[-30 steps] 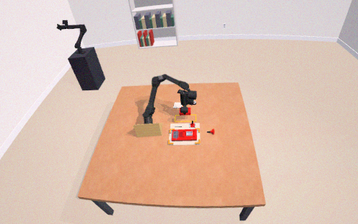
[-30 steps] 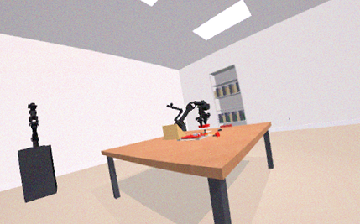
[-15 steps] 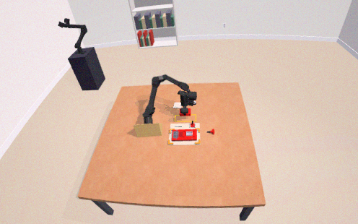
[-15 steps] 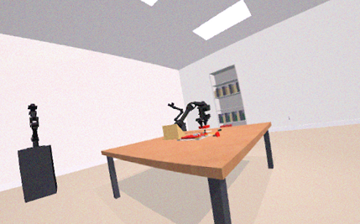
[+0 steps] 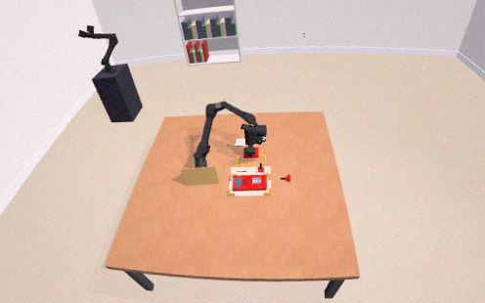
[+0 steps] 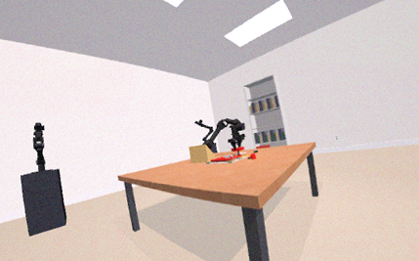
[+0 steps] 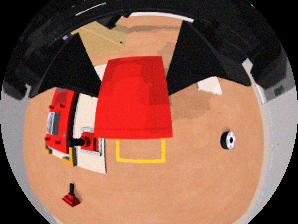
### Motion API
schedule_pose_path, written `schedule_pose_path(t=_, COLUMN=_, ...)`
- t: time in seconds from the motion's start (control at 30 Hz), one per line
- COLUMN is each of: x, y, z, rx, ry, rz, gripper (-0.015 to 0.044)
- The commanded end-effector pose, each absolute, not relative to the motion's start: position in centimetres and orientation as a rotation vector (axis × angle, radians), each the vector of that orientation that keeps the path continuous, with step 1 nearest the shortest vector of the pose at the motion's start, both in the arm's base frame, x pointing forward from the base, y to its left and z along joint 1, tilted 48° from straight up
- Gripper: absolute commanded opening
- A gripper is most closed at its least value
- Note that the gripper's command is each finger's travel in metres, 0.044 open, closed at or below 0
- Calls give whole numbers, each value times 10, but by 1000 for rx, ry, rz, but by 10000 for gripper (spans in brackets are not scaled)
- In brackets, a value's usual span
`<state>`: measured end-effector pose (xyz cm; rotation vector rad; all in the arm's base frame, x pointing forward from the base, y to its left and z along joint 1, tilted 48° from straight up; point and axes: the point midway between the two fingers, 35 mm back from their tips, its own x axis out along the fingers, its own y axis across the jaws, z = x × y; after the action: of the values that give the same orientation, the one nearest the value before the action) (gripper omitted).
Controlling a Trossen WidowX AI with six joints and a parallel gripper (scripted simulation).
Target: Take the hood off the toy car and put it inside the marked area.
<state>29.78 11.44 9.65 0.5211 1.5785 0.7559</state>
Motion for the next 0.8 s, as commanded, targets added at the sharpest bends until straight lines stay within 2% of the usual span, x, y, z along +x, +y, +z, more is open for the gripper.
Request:
schedule_pose_path(t=0.0, x=298, y=117, z=96, rx=528, ry=1575, rz=757, gripper=0)
schedule_pose_path(t=0.77, x=295, y=128, z=86, rx=530, ry=1574, rz=759, gripper=0)
